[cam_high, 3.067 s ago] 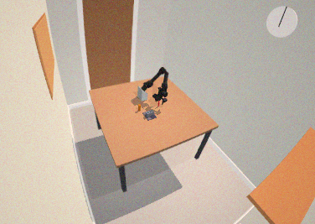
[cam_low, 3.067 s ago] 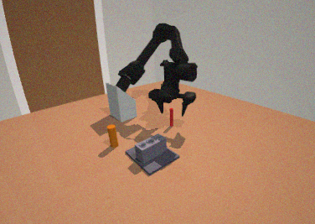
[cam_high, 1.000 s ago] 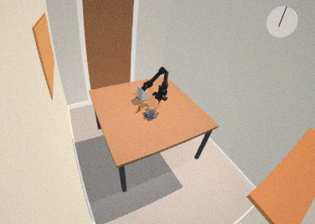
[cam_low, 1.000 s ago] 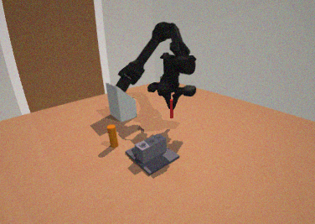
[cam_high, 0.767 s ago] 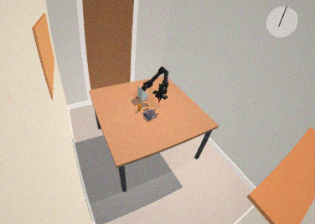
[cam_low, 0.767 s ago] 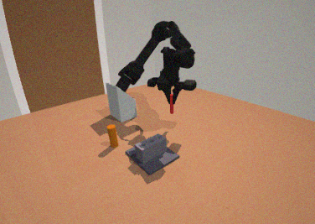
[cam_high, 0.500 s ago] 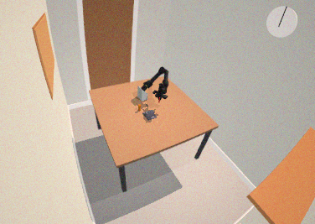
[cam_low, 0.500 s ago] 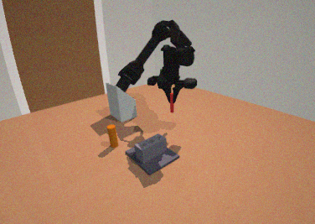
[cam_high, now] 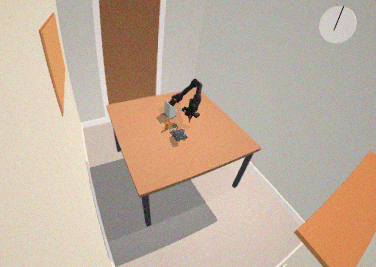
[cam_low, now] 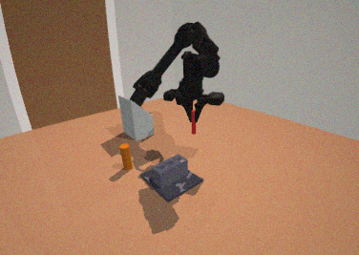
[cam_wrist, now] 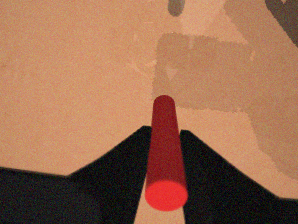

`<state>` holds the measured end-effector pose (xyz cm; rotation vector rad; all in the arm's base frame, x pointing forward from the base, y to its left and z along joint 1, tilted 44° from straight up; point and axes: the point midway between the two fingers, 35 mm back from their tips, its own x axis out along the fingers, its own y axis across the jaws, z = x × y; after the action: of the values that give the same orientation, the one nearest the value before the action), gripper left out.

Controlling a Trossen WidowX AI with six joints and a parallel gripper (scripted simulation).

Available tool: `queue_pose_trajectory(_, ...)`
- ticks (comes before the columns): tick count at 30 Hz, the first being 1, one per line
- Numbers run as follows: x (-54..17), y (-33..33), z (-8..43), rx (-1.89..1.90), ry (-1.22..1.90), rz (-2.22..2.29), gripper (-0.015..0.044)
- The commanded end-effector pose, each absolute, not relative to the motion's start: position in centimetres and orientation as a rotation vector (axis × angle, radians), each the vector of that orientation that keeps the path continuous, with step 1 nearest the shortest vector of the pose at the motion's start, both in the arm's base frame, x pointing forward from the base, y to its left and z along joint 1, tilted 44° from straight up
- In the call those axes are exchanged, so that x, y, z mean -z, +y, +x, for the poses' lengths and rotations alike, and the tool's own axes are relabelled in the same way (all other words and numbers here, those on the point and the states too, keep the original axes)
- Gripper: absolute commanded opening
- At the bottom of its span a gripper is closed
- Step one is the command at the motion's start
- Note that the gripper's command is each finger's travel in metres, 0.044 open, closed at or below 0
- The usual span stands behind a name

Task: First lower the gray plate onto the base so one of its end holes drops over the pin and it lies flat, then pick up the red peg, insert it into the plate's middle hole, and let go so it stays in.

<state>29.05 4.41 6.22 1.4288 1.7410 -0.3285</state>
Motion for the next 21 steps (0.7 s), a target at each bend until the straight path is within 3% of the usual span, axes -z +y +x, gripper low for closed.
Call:
queue_pose_trajectory(1,-5.7,3.8,29.7,0.332,1.744,1.422,0.0000)
queue_pose_trajectory(21,-2.3,-0.4,33.1,0.345,1.735,1.435,0.0000)
